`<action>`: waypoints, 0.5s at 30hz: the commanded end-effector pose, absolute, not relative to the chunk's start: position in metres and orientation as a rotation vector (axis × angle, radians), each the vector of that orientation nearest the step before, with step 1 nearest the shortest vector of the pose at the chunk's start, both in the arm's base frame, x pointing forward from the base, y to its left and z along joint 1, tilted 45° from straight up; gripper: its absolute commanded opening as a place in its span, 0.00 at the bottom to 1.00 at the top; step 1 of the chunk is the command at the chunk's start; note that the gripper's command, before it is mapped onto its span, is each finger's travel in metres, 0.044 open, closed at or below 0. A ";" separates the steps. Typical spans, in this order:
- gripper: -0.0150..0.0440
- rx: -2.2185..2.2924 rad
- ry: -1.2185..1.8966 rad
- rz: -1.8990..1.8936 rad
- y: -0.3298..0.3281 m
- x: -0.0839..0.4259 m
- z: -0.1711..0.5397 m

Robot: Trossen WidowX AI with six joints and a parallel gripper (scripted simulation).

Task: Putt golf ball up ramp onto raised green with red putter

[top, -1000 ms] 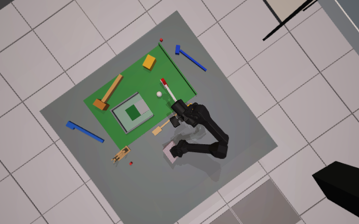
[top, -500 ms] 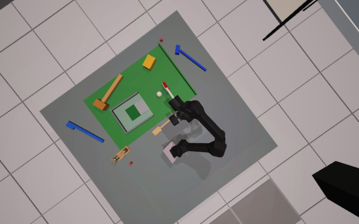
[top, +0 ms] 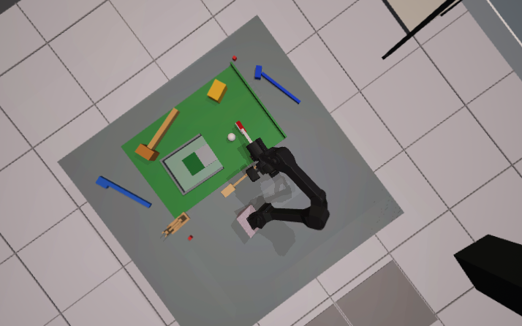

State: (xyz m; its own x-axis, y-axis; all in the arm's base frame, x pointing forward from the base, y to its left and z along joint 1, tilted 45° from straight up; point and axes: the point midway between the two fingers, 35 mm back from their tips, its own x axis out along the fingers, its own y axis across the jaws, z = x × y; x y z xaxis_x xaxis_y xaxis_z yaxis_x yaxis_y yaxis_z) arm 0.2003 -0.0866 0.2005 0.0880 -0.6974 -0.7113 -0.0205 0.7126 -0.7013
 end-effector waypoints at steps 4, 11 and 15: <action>0.25 -0.645 1.399 -0.564 -0.095 0.200 0.195; 0.25 -0.643 1.410 -0.560 -0.092 0.201 0.195; 0.25 -0.643 1.410 -0.560 -0.093 0.201 0.195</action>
